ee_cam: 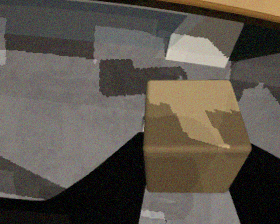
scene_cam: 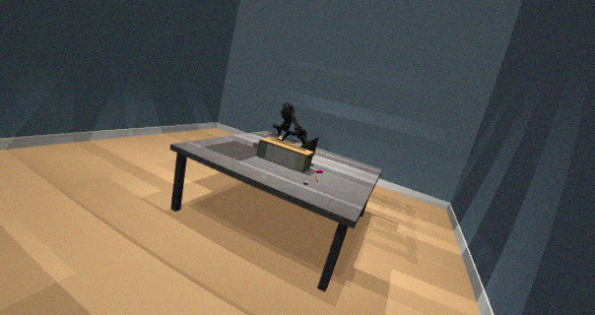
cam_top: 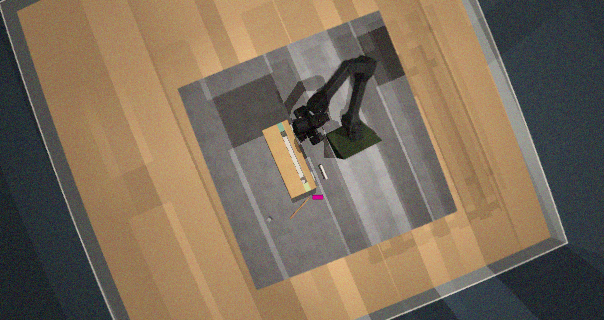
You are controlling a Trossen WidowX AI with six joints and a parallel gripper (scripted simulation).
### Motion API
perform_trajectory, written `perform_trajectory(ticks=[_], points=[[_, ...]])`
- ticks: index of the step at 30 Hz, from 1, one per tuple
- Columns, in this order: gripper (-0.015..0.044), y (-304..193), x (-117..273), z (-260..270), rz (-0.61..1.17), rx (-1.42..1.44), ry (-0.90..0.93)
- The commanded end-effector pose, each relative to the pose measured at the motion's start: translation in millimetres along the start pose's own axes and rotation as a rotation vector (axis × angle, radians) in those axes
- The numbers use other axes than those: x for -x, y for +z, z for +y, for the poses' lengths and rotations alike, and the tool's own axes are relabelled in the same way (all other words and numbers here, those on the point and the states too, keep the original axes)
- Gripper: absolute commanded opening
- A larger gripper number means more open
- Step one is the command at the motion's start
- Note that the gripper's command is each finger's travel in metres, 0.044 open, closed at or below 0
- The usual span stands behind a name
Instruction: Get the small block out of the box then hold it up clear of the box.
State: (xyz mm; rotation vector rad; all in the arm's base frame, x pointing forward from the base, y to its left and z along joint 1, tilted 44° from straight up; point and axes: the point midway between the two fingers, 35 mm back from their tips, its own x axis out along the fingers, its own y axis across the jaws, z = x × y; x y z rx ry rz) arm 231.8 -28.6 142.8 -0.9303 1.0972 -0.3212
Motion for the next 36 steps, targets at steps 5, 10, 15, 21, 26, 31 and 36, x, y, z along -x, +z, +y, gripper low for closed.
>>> perform_trajectory(ticks=[5,10,15,21,26,31,36], points=[[0.0,0.7,7.3,0.7,0.001,0.345,-0.029],[0.0,0.5,11.4,1.5,0.007,0.562,-0.045],[0.0,0.5,15.5,2.1,0.015,0.779,-0.062],[0.0,0.6,20.6,2.5,0.029,1.039,-0.083],[0.0,0.8,24.9,2.6,0.044,1.256,-0.102],[0.0,1.2,29.3,2.6,0.062,1.472,-0.121],[0.0,1.8,33.8,2.5,0.085,1.688,-0.142]])
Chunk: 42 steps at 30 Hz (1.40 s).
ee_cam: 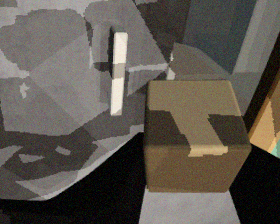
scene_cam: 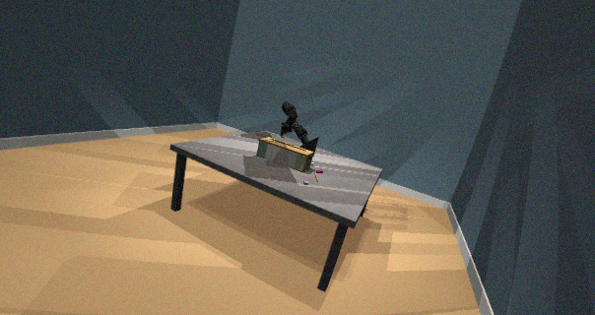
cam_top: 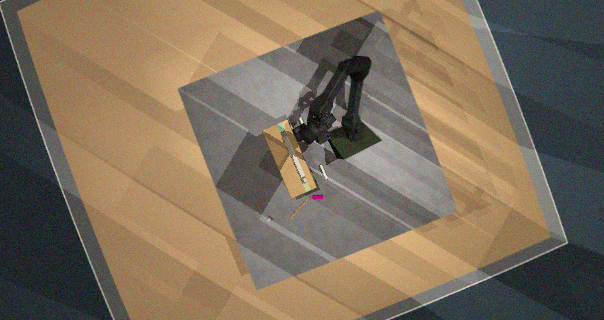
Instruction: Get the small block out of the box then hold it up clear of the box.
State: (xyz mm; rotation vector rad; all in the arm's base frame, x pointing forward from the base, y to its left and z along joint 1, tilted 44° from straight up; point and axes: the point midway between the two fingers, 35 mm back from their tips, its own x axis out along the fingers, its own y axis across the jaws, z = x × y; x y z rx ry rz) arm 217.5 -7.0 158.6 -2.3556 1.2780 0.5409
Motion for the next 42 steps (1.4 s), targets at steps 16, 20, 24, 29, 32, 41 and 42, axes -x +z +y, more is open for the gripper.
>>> perform_trajectory(ticks=[16,20,24,29,32,41,42], points=[[0.0,-4.5,18.3,-5.0,0.1,0.819,-0.026],[0.0,-4.8,19.7,-5.3,0.109,0.883,-0.026],[0.0,-4.8,19.7,-5.3,0.109,0.883,-0.026],[0.0,-4.8,19.7,-5.3,0.109,0.883,-0.026],[0.0,-4.8,19.7,-5.3,0.109,0.883,-0.026],[0.0,-4.8,19.7,-5.3,0.109,0.883,-0.026],[0.0,-4.8,19.7,-5.3,0.109,0.883,-0.026]])
